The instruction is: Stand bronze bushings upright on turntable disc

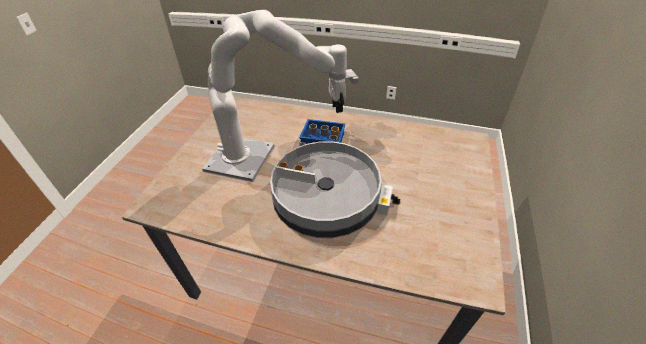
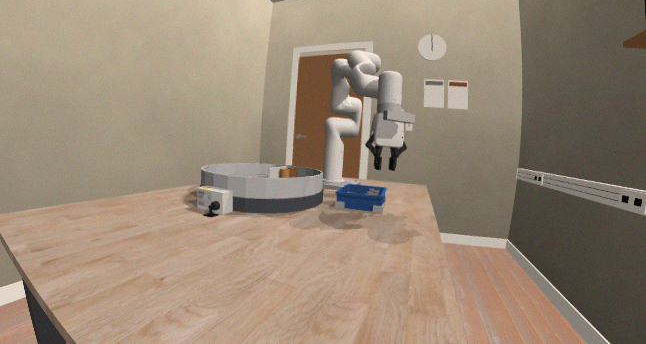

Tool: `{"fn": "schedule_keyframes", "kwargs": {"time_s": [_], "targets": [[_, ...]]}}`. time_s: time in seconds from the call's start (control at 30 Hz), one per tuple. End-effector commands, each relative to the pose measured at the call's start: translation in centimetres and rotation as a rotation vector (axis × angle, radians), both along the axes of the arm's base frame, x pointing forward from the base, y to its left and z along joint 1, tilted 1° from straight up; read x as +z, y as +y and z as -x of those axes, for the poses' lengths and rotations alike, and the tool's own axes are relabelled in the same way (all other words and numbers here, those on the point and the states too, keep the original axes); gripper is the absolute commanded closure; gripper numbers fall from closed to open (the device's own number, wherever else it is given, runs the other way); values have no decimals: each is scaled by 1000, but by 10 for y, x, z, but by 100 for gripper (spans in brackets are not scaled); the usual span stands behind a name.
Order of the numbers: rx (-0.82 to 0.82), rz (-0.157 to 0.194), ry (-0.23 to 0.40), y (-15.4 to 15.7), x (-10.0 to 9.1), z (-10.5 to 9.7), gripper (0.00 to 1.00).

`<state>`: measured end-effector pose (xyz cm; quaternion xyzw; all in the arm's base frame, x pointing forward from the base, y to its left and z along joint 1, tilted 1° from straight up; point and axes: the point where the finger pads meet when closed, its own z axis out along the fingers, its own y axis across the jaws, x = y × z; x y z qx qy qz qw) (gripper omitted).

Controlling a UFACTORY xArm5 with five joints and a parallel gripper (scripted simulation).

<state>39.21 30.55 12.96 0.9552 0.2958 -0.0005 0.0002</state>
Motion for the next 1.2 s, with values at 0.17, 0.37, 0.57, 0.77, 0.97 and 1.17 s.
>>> {"fn": "schedule_keyframes", "kwargs": {"time_s": [0.17, 0.37, 0.57, 0.77, 0.97, 1.17], "targets": [[0, -2, -2, 1, 1, -1, 52], [0, -2, -2, 1, 1, -1, 52], [0, -2, -2, 1, 1, -1, 52], [-10, -2, -2, 1, 1, -1, 52], [-52, -2, -2, -1, 1, -1, 52], [-193, -1, -1, -6, 1, -1, 52]]}}
